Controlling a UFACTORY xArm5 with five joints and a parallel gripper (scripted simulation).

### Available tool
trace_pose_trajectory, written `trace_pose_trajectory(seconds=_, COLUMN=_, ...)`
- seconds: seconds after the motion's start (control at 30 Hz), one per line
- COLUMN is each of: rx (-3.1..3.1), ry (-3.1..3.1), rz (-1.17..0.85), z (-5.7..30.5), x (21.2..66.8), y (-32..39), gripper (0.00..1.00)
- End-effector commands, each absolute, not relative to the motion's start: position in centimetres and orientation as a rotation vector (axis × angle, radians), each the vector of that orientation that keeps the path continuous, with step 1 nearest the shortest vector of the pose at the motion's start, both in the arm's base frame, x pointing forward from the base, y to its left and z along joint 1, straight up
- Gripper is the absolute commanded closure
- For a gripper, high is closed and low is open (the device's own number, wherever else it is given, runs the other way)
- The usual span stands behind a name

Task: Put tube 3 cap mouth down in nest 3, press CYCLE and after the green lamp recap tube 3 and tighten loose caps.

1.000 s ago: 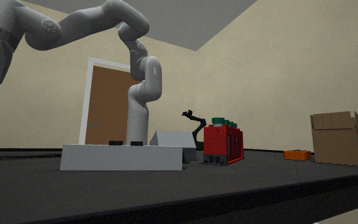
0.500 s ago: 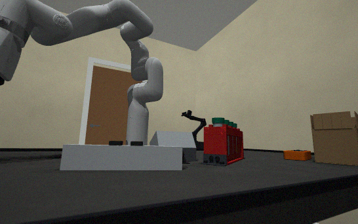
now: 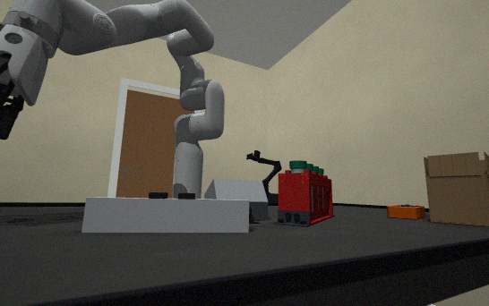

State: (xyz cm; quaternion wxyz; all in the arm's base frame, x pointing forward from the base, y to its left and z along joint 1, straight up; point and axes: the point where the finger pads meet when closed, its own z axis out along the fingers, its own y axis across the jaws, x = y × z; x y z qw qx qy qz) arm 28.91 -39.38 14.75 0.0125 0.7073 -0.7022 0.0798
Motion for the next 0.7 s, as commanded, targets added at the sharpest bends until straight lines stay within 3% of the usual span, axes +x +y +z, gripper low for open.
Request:
trace_pose_trajectory(seconds=0.0, rx=2.228, ry=-2.179, rz=0.252, z=15.0, x=30.4, y=-37.9, gripper=0.54)
trace_pose_trajectory(seconds=0.67, rx=2.344, ry=-2.087, rz=0.21, z=15.4, x=35.0, y=-31.4, gripper=0.54)
